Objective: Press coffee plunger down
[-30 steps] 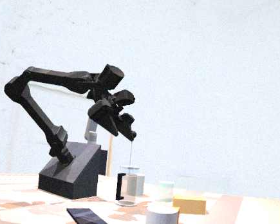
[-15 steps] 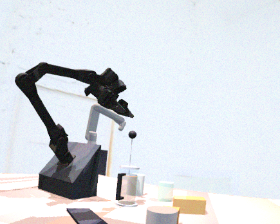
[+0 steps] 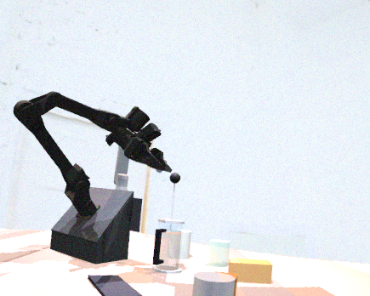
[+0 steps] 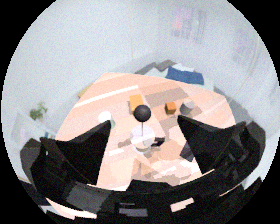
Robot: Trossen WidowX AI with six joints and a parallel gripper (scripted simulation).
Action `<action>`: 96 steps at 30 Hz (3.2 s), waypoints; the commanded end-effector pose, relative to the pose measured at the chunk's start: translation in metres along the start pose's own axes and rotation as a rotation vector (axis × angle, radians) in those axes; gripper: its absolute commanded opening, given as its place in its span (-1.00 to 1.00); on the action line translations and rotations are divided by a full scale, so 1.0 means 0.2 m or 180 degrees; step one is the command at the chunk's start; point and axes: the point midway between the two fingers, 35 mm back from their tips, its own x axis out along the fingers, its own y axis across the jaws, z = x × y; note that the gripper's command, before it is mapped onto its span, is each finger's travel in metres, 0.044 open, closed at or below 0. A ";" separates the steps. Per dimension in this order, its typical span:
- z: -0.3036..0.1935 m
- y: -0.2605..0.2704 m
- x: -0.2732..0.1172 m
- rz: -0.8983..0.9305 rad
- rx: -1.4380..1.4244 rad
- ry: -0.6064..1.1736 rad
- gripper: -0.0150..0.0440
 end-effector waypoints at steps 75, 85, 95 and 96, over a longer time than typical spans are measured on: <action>-0.15 0.04 0.34 0.0041 0.0031 -0.0005 -0.06; -0.21 0.05 0.39 0.0045 0.0031 -0.0003 -0.06; -0.27 0.05 0.45 0.0043 0.0028 -0.0008 -0.06; -0.28 0.05 0.45 0.0042 0.0028 -0.0009 -0.06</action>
